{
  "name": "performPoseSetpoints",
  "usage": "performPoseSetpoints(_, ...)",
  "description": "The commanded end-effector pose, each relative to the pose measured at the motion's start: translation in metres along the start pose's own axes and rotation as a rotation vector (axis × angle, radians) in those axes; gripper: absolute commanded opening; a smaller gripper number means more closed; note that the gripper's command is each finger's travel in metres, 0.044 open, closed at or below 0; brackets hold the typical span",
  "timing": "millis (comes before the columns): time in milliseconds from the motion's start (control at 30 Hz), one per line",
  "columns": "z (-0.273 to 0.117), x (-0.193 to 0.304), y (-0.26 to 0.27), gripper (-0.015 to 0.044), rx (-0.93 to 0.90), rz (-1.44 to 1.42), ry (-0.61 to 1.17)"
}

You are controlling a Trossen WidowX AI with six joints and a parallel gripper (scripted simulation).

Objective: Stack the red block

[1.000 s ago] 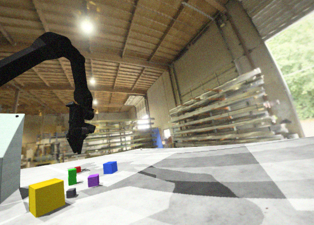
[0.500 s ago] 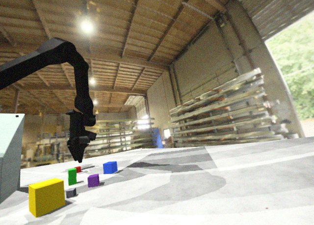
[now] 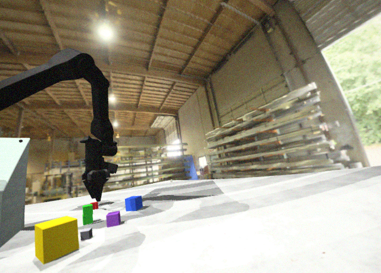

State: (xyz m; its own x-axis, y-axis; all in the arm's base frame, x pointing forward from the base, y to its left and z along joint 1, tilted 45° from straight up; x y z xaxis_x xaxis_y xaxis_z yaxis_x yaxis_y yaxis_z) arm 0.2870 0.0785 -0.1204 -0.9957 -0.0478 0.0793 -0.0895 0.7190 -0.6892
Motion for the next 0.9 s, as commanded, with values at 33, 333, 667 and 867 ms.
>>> performPoseSetpoints(33, 0.0149, 0.0052, -0.0005, 0.044, 0.013, -0.014, 0.017)
performPoseSetpoints(333, 0.022, 0.0057, -0.0007, 0.044, 0.014, -0.014, 0.017)
performPoseSetpoints(667, 0.022, 0.0057, -0.0007, 0.044, 0.014, -0.014, 0.017)
performPoseSetpoints(867, 0.022, 0.0057, -0.0007, 0.044, 0.014, -0.014, 0.017)
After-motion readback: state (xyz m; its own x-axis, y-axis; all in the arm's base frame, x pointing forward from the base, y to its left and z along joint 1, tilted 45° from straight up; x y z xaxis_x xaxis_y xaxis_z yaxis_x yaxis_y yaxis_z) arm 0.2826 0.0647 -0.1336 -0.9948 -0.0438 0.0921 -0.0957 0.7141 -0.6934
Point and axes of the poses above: the point midway between the two fingers, 35 mm back from their tips, its own z axis out along the fingers, its own y axis across the jaws, x = y × z, the point moved 5 cm from there along -z, back along the fingers, and after that the axes turned 3 degrees about -z, right-handed, at the moved point
